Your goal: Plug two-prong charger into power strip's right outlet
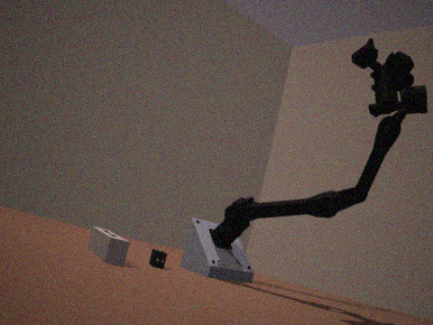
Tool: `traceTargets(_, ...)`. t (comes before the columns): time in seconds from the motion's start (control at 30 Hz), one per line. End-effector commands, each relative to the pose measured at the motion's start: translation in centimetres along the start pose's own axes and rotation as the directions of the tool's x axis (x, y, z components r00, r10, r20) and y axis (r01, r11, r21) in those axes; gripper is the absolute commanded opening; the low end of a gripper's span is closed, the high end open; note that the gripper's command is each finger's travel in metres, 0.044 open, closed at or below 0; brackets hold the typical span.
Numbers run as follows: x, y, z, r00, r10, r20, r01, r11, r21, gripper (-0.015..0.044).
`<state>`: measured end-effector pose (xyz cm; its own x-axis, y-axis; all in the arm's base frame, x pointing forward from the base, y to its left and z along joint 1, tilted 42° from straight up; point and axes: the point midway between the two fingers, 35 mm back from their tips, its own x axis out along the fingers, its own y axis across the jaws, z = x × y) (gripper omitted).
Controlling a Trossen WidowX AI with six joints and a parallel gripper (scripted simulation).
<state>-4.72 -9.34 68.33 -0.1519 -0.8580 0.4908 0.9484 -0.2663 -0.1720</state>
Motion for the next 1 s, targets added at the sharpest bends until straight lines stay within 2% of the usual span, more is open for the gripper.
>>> traceTargets(0.0, 0.1, 0.2, -0.1, 1.000, 0.004, -0.001, -0.004, 1.000, -0.003, 0.0426)
traceTargets(0.03, 0.3, 0.6, -0.2, 1.000, 0.017, -0.004, -0.017, 1.000, -0.013, 0.0440)
traceTargets(0.47, 3.3, 12.5, -4.9, 0.937, 0.337, -0.094, -0.349, 0.910, -0.223, 0.0440)
traceTargets(0.97, 2.2, 25.2, -11.2, 0.735, 0.646, -0.209, -0.669, 0.639, -0.379, 0.0440)
